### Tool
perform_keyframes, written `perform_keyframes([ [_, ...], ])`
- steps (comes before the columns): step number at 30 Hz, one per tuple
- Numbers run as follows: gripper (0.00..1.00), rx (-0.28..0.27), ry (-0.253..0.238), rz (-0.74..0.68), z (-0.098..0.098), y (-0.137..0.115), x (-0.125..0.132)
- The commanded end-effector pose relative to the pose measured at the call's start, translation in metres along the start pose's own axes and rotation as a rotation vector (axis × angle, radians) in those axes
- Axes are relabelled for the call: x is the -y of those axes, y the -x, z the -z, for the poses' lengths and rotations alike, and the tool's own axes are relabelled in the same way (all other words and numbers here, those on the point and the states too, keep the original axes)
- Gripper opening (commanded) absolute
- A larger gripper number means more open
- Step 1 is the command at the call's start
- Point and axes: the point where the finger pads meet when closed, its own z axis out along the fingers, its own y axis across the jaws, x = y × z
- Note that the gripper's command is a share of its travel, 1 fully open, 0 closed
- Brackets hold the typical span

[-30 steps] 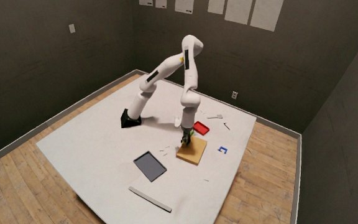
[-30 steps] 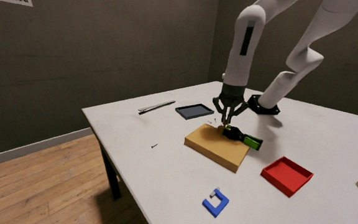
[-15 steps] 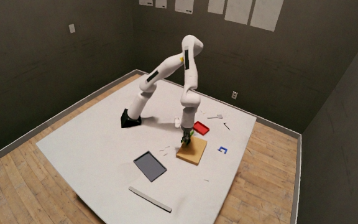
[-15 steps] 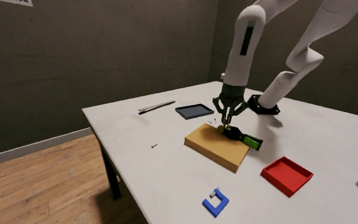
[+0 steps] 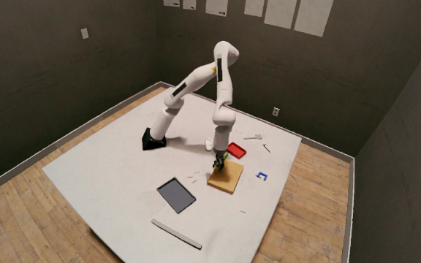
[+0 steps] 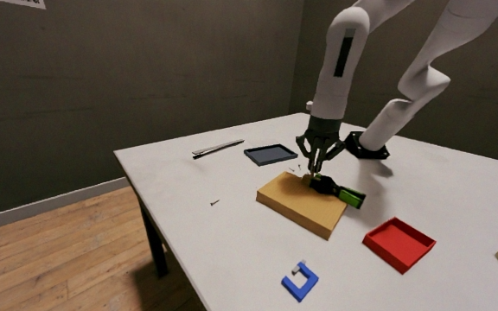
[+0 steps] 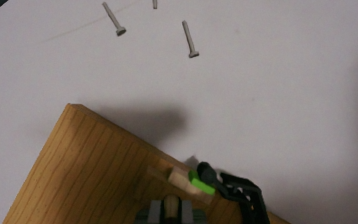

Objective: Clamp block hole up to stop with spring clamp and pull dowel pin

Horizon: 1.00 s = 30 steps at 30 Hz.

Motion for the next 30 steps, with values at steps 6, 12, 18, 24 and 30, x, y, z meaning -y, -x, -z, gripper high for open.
perform_keyframes([
  [6,0.10,0.003,-0.009,0.043,0.0029,0.0020,0.0033],
  [12,0.10,0.003,-0.009,0.066,0.0029,0.0020,0.0033],
  [18,0.10,0.003,-0.009,0.081,0.0029,0.0020,0.0033],
  [24,0.10,0.003,-0.009,0.104,0.0030,0.0020,0.0033],
  [30,0.10,0.002,-0.009,0.126,0.0030,0.0020,0.0033],
])
